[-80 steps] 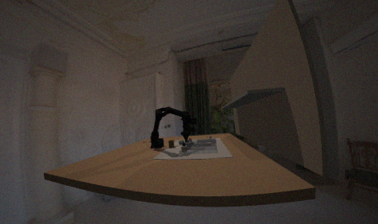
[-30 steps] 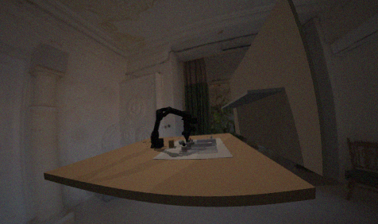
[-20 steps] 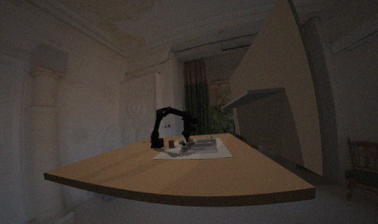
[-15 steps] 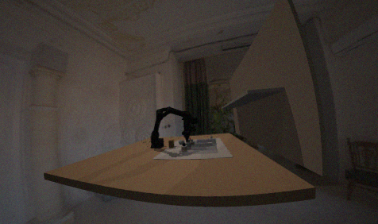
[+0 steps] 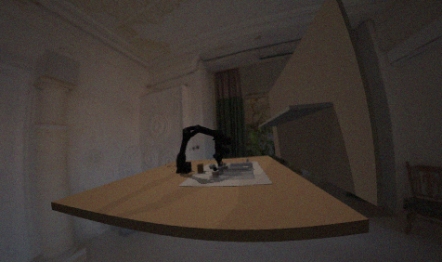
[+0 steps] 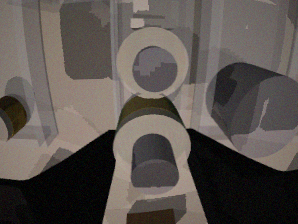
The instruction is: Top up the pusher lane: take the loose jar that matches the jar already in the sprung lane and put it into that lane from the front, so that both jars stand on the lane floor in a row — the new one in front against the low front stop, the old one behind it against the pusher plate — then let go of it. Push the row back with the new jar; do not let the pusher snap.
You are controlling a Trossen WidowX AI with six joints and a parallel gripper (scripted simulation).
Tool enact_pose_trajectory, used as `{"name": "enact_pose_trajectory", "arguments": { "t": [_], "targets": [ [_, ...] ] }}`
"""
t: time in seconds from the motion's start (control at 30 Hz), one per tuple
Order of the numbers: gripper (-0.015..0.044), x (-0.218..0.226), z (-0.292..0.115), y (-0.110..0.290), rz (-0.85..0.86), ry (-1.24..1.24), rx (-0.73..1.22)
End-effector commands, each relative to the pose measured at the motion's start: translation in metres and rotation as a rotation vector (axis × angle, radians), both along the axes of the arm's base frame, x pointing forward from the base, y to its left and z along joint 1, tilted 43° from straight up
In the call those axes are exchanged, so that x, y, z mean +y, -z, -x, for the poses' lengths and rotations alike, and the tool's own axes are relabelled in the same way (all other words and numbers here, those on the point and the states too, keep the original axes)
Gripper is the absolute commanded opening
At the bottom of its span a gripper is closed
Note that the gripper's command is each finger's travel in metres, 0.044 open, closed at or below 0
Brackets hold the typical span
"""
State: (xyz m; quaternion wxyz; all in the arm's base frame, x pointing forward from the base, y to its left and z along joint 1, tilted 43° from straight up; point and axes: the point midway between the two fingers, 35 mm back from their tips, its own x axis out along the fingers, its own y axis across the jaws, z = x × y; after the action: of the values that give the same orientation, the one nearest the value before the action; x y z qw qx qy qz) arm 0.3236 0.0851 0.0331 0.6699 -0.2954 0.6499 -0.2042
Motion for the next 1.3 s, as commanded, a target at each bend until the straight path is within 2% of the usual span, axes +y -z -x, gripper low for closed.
{"name": "enact_pose_trajectory", "arguments": {
  "t": [0.0, 1.27],
  "targets": [
    [0.0000, -0.0017, -0.0047, 0.0000, 0.008, -0.007, -0.020],
    [0.0000, -0.0105, -0.0047, 0.0083, 0.009, -0.007, -0.020]
  ]
}}
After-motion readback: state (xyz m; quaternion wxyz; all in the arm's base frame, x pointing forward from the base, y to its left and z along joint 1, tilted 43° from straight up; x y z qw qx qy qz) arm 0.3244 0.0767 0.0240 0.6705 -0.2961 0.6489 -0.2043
